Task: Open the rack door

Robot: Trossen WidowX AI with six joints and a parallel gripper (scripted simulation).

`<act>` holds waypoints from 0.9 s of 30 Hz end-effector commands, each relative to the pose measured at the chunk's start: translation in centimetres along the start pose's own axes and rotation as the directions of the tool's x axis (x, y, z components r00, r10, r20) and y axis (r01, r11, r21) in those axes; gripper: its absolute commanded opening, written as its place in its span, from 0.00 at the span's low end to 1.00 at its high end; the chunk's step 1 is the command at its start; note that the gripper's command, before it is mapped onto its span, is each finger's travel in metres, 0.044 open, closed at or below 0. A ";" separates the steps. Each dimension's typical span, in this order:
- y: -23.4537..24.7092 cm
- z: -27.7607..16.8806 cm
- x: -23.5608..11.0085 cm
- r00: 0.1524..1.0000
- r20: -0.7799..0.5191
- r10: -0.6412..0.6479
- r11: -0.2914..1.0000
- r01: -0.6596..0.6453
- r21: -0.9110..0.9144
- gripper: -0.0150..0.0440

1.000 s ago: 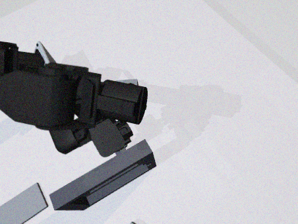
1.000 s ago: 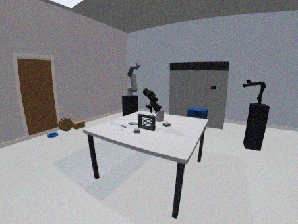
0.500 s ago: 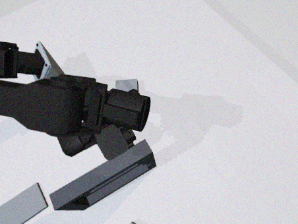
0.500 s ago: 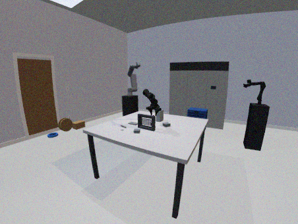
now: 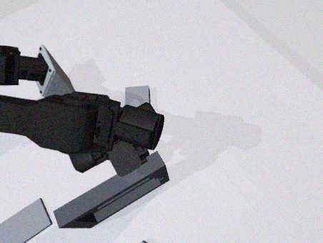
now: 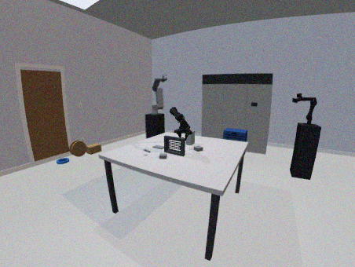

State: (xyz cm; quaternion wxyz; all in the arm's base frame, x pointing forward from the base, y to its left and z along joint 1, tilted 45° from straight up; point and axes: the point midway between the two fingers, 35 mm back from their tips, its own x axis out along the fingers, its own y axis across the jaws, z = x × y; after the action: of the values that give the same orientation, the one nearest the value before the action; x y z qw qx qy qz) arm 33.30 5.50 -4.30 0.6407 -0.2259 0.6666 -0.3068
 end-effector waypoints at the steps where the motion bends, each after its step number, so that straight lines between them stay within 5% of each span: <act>1: 0.0 -0.1 0.9 1.000 -0.001 -0.004 1.000 0.004 -0.006 0.74; 10: -0.1 -0.2 2.1 1.000 -0.001 -0.006 1.000 0.005 -0.006 0.74; 18: -0.1 -0.2 2.1 1.000 -0.001 -0.006 1.000 0.005 -0.006 0.38; 27: -0.1 -0.2 2.1 1.000 -0.001 -0.006 1.000 0.005 -0.006 0.28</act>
State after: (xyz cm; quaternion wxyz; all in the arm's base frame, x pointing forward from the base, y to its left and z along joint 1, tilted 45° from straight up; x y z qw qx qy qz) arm 32.92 4.06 -5.64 0.6394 -0.2269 0.6670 -0.3079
